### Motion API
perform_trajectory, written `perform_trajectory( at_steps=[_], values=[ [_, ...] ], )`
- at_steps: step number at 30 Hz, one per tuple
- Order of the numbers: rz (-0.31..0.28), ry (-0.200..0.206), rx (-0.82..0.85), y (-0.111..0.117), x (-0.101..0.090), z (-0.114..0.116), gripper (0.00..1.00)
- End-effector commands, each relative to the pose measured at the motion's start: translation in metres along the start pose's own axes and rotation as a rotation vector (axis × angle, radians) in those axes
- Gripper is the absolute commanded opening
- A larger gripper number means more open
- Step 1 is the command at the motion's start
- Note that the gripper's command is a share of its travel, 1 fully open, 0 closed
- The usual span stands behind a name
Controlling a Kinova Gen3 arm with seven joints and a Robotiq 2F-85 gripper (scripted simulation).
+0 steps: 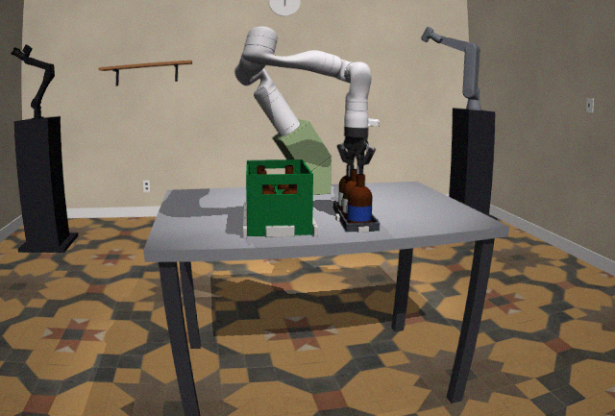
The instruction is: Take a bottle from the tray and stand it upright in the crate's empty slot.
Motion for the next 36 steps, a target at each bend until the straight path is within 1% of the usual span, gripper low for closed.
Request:
perform_trajectory(
  at_steps=[1, 19, 36],
  values=[
    [-0.001, -0.006, 0.011, -0.001, 0.002, 0.002, 0.0],
    [-0.001, -0.006, 0.011, -0.001, 0.0, 0.002, 0.0],
    [-0.001, -0.006, 0.011, -0.001, -0.012, 0.003, 0.0]
  ],
)
Point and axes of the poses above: the point where the finger pads meet when closed, its own x axis out along the fingers, its own z axis across the jaws, y = z × x, the point moved 5 cm from there along -x, back along the fingers, and after that the axes turned 14 degrees about -x, right-handed, at the moved point
